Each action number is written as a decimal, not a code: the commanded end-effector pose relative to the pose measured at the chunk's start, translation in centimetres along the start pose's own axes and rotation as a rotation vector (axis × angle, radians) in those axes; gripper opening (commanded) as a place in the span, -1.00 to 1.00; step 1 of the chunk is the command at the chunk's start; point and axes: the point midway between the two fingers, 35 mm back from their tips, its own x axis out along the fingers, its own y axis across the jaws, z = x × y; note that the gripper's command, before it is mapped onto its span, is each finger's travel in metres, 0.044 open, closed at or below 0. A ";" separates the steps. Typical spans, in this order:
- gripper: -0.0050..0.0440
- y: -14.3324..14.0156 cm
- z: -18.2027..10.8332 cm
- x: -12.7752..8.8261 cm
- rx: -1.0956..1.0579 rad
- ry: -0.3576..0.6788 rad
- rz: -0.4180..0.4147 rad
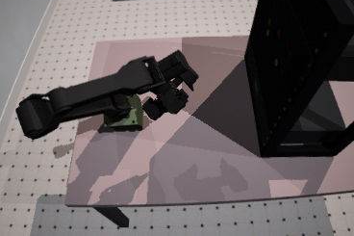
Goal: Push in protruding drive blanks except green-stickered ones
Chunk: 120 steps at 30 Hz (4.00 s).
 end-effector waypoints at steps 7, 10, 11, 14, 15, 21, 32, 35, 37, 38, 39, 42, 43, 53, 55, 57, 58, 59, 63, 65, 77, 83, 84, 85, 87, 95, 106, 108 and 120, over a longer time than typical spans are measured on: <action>1.00 1.3 0.5 -0.2 -0.115 -0.040 0.049; 1.00 1.6 0.5 -0.3 -0.150 -0.051 0.059; 1.00 1.8 0.6 -0.3 -0.168 -0.057 0.065; 1.00 2.3 0.7 -0.3 -0.228 -0.077 0.082; 1.00 2.4 0.7 -0.3 -0.250 -0.084 0.088; 1.00 3.6 1.0 -0.5 -0.395 -0.137 0.125; 1.00 5.8 1.3 -1.1 -0.653 -0.247 0.176; 1.00 6.6 1.4 -1.4 -0.747 -0.292 0.190; 1.00 7.1 1.5 -1.7 -0.811 -0.325 0.197; 1.00 7.4 1.5 -1.8 -0.843 -0.341 0.200; 1.00 7.7 1.5 -1.9 -0.874 -0.358 0.202; 1.00 7.9 1.6 -2.0 -0.904 -0.374 0.204; 1.00 8.2 1.6 -2.2 -0.937 -0.392 0.206; 1.00 10.7 1.7 -3.8 -1.246 -0.579 0.196; 1.00 11.1 1.7 -4.1 -1.303 -0.616 0.188; 1.00 11.5 1.7 -4.5 -1.359 -0.654 0.177; 1.00 11.5 1.7 -4.5 -1.359 -0.654 0.177; 1.00 11.5 1.7 -4.5 -1.359 -0.654 0.177; 1.00 12.4 1.7 -5.4 -1.480 -0.740 0.146; 1.00 12.8 1.7 -5.8 -1.538 -0.782 0.127; 1.00 14.4 1.5 -8.1 -1.792 -0.976 -0.001; 1.00 15.1 1.3 -9.5 -1.922 -1.077 -0.102; 1.00 15.1 1.3 -9.7 -1.942 -1.092 -0.119; 1.00 15.2 1.3 -9.9 -1.961 -1.107 -0.137; 1.00 15.4 1.3 -10.3 -1.998 -1.134 -0.174; 1.00 15.7 1.1 -11.5 -2.095 -1.204 -0.283; 1.00 15.9 0.9 -13.2 -2.228 -1.284 -0.464; 1.00 15.9 0.9 -13.4 -2.246 -1.293 -0.492; 1.00 15.9 0.7 -14.3 -2.314 -1.321 -0.604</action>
